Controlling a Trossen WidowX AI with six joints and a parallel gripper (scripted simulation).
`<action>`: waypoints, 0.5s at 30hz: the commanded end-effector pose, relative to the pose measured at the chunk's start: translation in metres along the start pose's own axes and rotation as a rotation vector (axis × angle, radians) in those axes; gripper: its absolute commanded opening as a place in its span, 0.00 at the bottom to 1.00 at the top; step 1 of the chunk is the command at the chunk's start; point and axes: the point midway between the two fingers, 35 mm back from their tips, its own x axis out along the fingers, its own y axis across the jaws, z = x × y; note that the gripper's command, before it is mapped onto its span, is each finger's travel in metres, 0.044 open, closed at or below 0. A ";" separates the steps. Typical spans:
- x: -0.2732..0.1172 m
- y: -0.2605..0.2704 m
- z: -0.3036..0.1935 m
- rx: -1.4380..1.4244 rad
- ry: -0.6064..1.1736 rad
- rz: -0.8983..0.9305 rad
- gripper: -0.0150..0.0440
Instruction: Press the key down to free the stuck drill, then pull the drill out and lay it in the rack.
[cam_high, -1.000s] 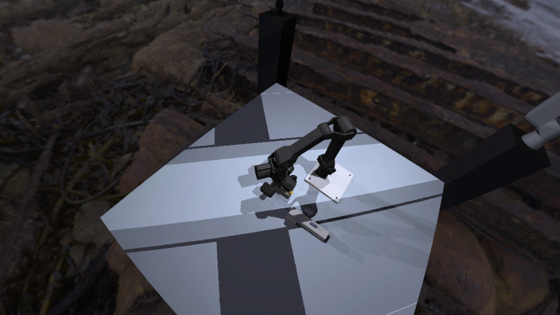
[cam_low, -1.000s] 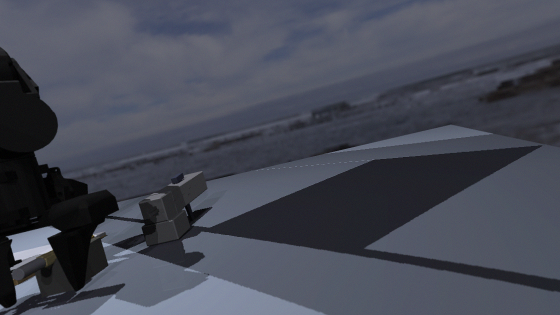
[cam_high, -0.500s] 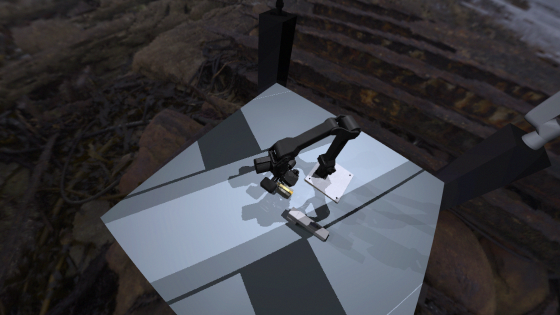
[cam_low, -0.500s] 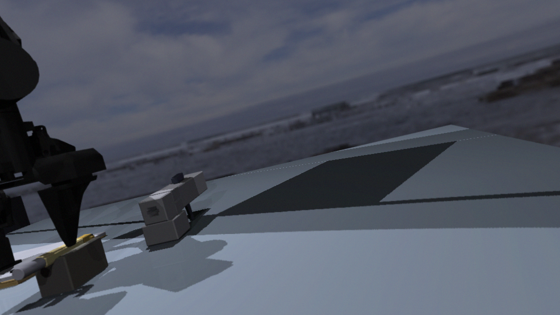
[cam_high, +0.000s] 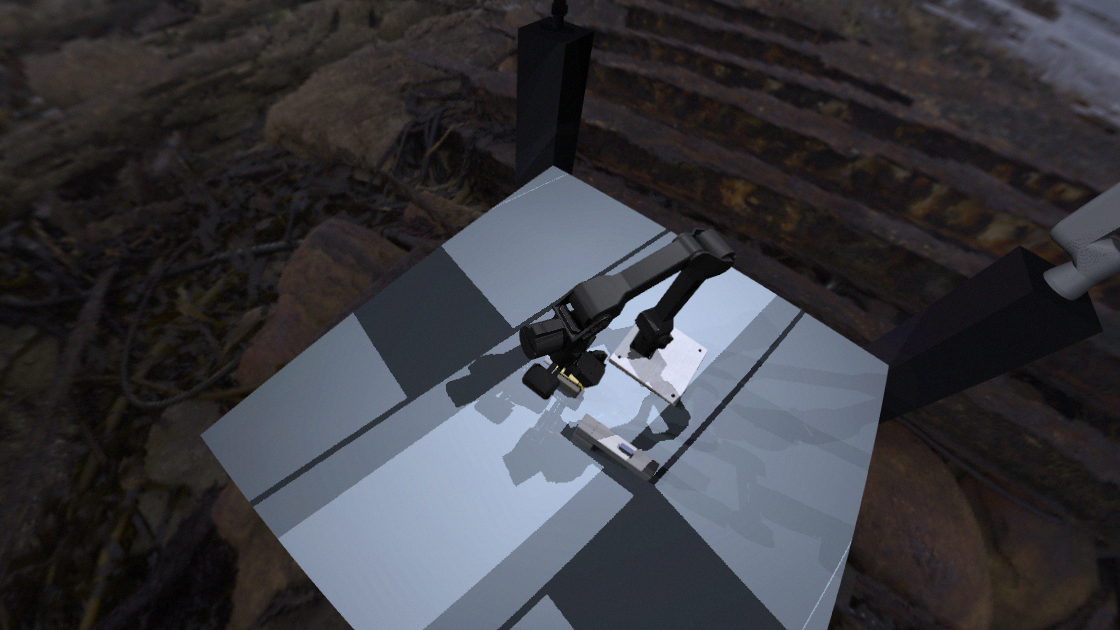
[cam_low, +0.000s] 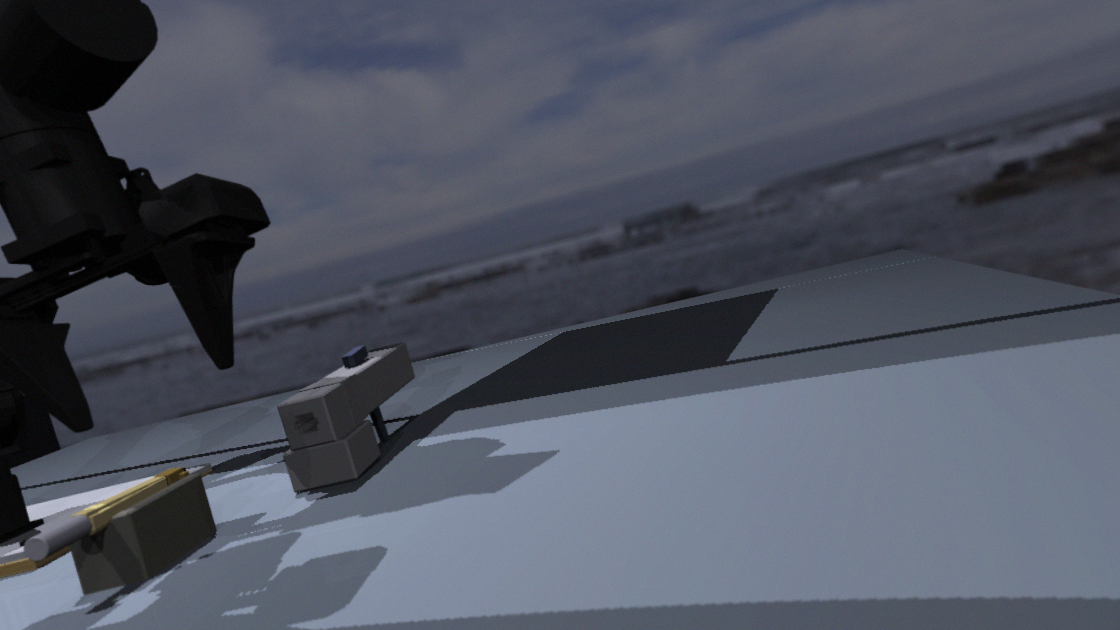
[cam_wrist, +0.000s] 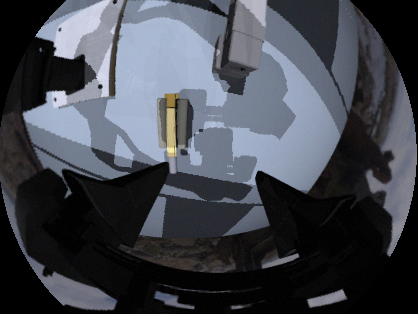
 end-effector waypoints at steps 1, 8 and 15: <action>-0.029 -0.038 0.030 -0.025 0.044 -0.189 1.00; -0.092 -0.084 0.104 -0.121 -0.004 -0.536 1.00; -0.173 -0.091 0.181 -0.132 -0.207 -0.853 1.00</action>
